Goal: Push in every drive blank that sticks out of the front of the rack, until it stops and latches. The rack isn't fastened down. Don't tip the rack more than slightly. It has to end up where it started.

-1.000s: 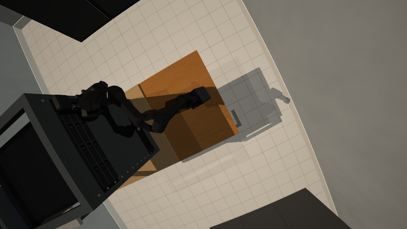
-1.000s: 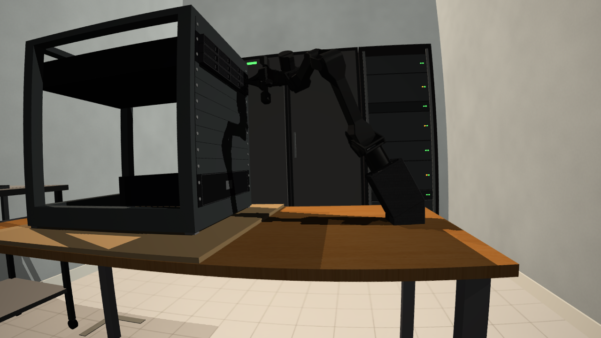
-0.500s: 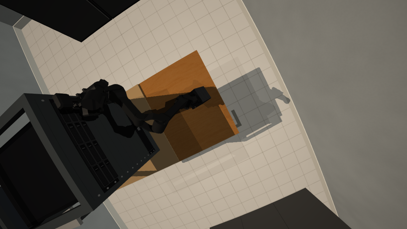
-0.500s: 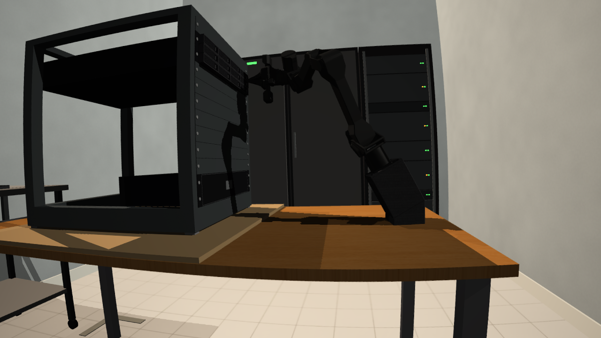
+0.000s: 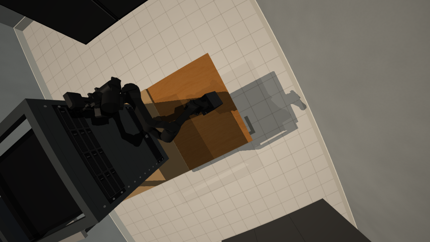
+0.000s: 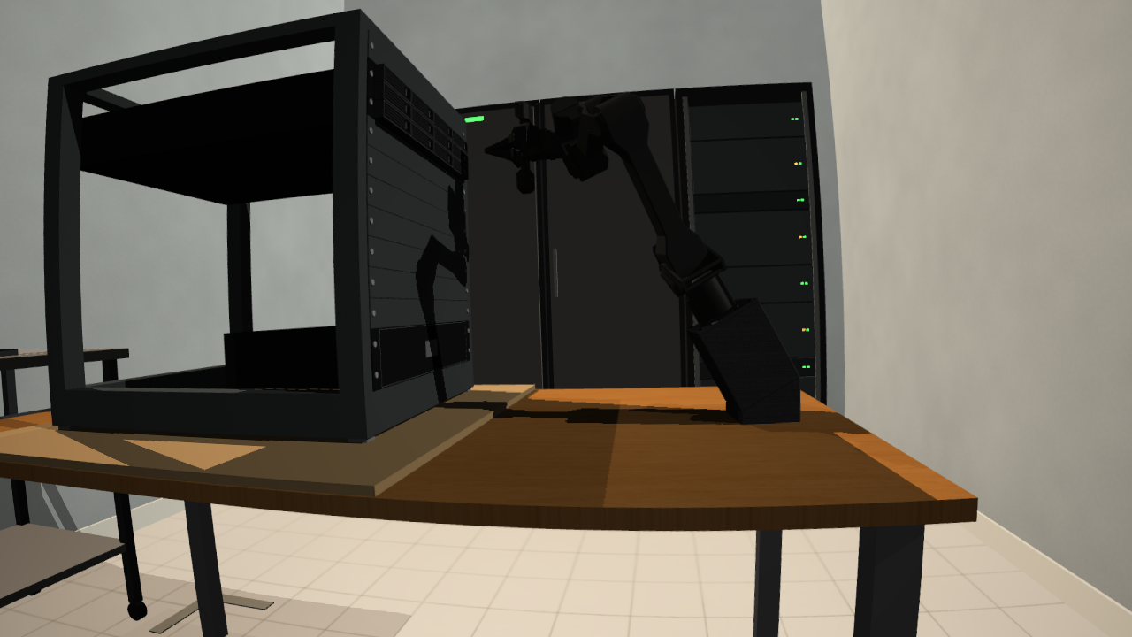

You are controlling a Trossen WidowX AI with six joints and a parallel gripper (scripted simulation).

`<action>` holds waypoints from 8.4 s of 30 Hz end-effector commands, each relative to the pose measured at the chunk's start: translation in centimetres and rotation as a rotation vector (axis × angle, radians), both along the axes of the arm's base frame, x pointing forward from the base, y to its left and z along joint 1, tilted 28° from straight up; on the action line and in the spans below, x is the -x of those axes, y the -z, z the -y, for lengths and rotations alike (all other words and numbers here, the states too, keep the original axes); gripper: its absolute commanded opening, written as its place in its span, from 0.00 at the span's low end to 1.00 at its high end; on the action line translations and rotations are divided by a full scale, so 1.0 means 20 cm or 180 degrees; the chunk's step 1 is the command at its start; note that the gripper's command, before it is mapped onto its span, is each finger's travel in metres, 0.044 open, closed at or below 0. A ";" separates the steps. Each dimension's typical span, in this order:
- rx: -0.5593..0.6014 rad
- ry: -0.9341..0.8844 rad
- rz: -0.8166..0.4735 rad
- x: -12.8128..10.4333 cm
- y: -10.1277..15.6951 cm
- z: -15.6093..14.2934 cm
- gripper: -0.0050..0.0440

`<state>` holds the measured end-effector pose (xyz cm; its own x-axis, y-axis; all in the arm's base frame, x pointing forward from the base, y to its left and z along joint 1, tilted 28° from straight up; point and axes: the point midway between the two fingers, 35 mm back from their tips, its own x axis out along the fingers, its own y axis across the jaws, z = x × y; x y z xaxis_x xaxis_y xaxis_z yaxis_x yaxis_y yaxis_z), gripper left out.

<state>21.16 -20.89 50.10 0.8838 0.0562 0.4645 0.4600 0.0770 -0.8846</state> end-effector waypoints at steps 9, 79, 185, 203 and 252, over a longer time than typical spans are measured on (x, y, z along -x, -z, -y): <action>0.0029 -0.0012 0.0013 -0.01 0.14 -0.04 0.00; 0.0029 -0.0012 0.0013 -0.10 0.06 -0.06 0.00; 0.0029 -0.0012 0.0013 -0.27 -0.01 -0.04 0.00; 0.0029 -0.0012 0.0013 -0.29 -0.02 -0.04 0.00; 0.0029 -0.0012 0.0013 -0.15 0.05 -0.04 0.00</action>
<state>25.65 -20.76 49.09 0.8877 0.0525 0.4574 0.4524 0.0845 -0.8878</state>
